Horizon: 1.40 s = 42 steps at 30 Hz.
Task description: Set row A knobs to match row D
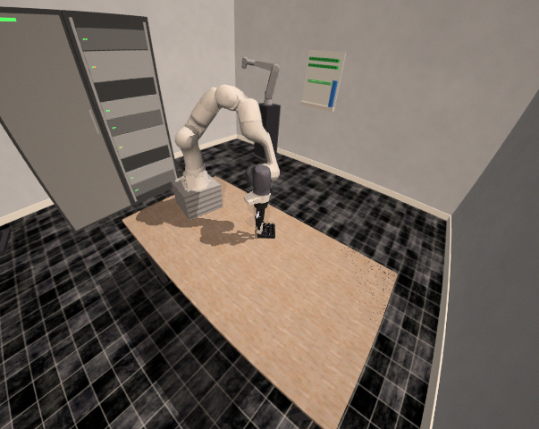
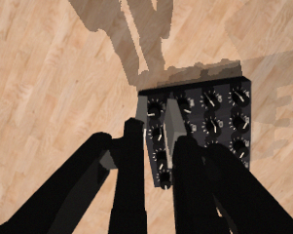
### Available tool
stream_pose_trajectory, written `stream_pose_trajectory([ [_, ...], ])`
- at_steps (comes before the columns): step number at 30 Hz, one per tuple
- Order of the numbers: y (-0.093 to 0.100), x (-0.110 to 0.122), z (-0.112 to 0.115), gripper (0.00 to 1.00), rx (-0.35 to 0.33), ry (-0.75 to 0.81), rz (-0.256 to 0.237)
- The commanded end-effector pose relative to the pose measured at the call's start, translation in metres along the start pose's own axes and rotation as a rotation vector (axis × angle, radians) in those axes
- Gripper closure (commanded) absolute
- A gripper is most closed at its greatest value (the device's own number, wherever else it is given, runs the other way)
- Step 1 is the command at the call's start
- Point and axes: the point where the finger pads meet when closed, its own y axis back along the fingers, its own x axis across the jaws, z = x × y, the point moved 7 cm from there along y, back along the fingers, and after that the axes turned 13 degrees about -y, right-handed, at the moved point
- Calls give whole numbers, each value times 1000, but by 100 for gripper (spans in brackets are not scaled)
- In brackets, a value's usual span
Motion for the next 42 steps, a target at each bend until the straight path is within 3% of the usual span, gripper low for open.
stream_pose_trajectory([
  [1,-2,0,2,88,-5,5,-1],
  [42,-7,0,2,88,-5,5,-1],
])
